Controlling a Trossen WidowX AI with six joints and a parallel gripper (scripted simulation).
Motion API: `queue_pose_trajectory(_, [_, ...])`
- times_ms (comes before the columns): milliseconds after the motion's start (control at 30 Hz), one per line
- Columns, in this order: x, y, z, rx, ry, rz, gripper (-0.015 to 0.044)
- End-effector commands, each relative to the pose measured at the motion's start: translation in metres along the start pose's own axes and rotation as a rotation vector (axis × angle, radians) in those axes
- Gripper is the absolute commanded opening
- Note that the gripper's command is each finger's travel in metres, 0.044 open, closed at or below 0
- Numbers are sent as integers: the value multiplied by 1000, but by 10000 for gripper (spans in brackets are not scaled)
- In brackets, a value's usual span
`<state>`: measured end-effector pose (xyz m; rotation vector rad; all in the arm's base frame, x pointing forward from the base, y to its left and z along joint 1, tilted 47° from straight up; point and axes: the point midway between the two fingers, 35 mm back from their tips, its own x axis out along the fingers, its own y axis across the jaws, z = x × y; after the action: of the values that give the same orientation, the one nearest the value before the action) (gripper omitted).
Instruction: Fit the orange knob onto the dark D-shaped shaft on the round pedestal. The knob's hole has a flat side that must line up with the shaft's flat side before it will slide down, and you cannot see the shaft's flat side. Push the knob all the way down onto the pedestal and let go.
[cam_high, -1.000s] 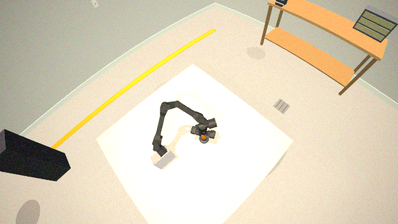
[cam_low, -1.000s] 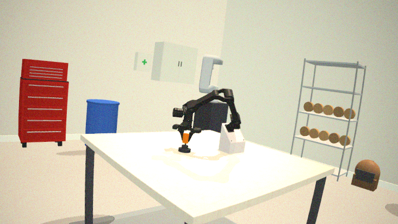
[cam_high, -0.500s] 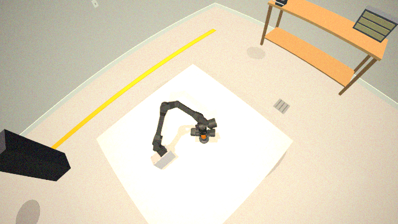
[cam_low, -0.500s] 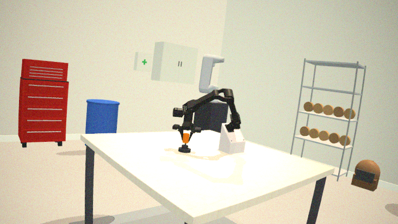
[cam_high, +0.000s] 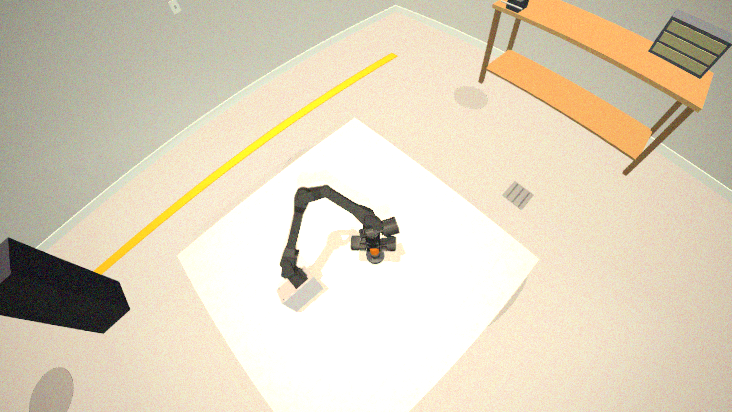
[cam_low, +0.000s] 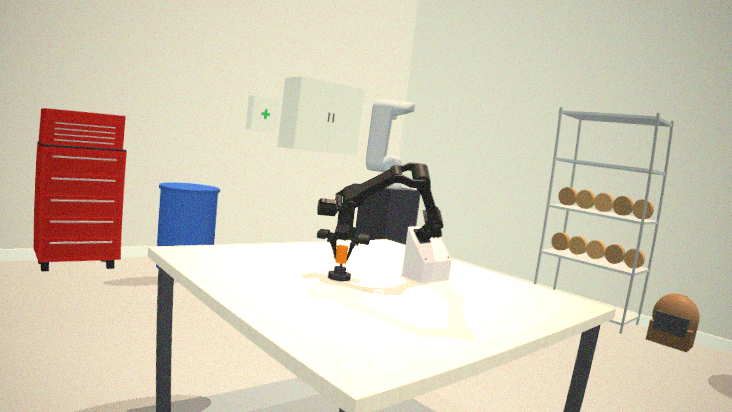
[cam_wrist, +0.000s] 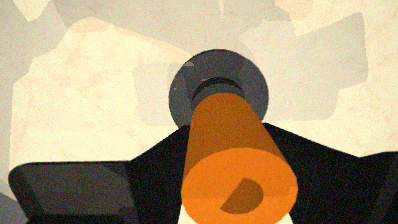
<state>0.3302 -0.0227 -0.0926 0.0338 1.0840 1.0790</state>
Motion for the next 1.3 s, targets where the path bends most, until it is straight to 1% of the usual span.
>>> queue_pose_trajectory(0, [1,0,0,-1,-2,-1,0])
queue_pose_trajectory(433, [-5,1,0,-10,-2,-1,0])
queue_pose_trajectory(667, [-2,-2,0,-210,-2,-1,0])
queue_pose_trajectory(1267, [-2,0,-1,-210,-2,-1,0])
